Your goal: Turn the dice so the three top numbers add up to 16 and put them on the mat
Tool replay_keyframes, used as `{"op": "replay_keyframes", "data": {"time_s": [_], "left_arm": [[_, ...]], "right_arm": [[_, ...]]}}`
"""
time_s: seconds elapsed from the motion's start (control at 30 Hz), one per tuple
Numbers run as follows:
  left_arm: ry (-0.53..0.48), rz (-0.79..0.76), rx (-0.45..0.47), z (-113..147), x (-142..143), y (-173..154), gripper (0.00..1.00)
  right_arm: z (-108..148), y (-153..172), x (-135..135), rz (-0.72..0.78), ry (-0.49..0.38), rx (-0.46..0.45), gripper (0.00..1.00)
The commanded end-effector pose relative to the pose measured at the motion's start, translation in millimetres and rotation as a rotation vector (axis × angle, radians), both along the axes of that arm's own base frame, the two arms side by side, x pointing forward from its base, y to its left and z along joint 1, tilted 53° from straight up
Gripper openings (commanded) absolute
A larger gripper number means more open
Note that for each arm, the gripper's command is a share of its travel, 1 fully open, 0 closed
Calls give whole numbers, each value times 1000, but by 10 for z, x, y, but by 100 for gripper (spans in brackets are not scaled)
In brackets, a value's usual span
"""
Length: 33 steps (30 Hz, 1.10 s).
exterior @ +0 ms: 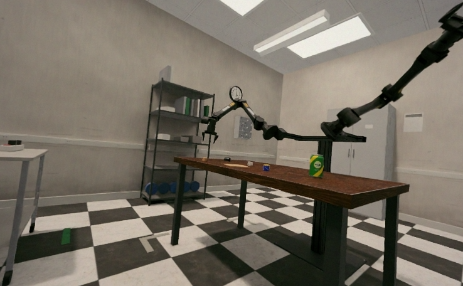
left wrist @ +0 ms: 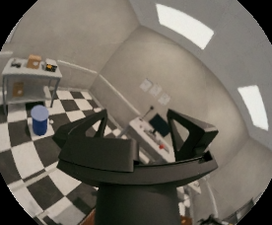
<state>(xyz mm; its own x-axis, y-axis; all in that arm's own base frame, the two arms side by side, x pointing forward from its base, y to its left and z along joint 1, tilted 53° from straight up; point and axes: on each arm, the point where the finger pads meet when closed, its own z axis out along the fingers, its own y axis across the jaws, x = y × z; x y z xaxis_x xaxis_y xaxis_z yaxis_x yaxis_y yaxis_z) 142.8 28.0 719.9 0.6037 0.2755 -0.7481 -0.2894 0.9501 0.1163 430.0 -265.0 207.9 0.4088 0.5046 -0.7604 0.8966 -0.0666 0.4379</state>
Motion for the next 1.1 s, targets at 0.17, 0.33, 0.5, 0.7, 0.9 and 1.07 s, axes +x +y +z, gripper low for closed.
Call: {"op": "replay_keyframes", "data": {"time_s": [0.17,0.33,0.5,0.7,0.9,1.07], "left_arm": [[-158,-82,-49,429,-642,-135,100],[-196,-101,-61,483,-833,-168,100],[-211,-109,-65,502,-911,-182,100],[-214,-110,-66,505,-923,-184,100],[-214,-110,-66,505,-923,-184,100],[-214,-106,-66,505,-923,-182,100]], "right_arm": [[31,15,14,4,-6,-2,100],[31,15,14,4,-6,-2,100],[31,15,14,4,-6,-2,100],[31,15,14,4,-6,-2,100],[31,15,14,4,-6,-2,100],[31,15,14,4,-6,-2,100]]}}
